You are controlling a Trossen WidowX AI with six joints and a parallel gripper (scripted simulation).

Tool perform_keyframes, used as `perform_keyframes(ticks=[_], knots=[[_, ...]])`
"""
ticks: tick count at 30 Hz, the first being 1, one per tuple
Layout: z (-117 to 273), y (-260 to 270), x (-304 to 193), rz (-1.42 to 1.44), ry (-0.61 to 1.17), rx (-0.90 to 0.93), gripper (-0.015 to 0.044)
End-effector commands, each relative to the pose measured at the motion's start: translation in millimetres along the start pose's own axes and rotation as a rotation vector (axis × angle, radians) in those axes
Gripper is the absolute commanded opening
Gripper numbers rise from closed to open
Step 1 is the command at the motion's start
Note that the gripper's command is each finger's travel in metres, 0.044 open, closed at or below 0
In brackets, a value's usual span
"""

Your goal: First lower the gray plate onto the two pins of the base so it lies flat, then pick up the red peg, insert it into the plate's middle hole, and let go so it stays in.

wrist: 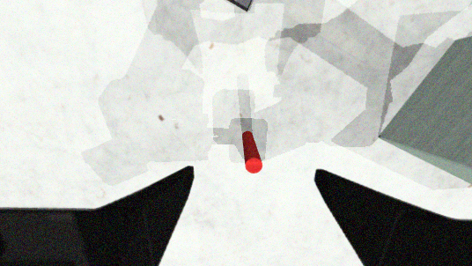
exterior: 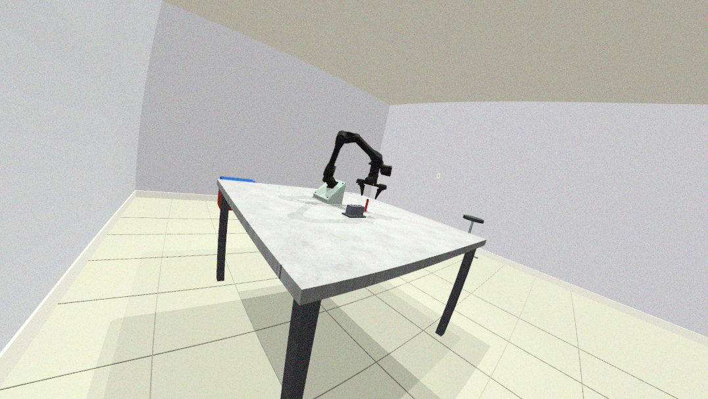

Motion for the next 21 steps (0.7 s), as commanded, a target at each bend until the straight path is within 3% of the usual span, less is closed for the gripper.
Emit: perform_keyframes(ticks=[1, 21], knots=[[-5.5, 0.4, -0.1, 0.004, -0.004, 0.004, 0.0440], [-38.4, 0.0, 0.1, 0.004, -0.005, 0.003, 0.0440]])
Point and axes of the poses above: the point midway between the two fingers, 35 mm back from their tips, its own z axis back along the fingers, its own y axis across the jaws, x = y × z, the point moved 4 cm from there along z, back along the fingers, and after that the axes turned 3 degrees about z, right-handed, at the moved point
